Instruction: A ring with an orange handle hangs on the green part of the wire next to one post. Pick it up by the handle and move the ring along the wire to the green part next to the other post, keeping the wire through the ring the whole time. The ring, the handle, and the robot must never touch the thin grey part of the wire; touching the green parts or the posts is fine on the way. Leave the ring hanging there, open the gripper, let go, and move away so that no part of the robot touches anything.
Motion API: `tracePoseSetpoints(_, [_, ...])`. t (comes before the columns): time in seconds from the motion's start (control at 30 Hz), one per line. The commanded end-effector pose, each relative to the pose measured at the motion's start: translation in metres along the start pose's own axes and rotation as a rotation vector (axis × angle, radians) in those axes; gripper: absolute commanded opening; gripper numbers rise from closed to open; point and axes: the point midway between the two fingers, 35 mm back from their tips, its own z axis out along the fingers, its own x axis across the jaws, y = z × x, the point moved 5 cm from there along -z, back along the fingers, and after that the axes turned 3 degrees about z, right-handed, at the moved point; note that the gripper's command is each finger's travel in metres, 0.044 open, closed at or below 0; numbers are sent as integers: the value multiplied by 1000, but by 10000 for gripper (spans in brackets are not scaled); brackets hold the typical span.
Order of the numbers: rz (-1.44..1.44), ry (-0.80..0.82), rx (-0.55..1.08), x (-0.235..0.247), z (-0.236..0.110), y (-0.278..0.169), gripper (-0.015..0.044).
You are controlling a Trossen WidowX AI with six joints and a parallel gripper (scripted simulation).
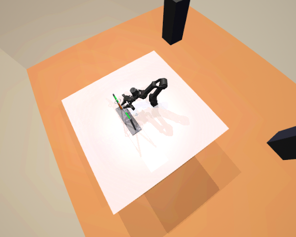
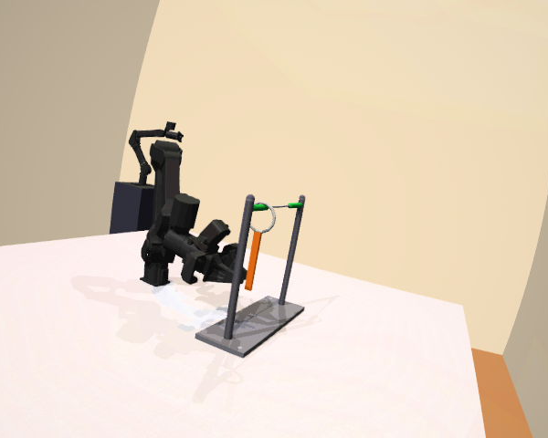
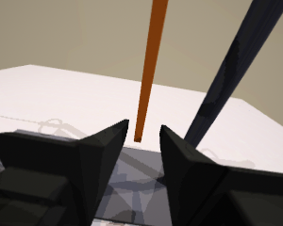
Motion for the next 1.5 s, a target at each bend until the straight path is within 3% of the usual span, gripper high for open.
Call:
tracePoseSetpoints(0.0, [1, 0, -6, 0, 7, 2, 160])
tracePoseSetpoints(0.67, [3, 0, -11, 5, 38, -2, 160])
tracePoseSetpoints(1.33, [3, 0, -12, 5, 39, -2, 160])
tracePoseSetpoints(1.47, [-1, 3, -8, 5, 38, -3, 55])
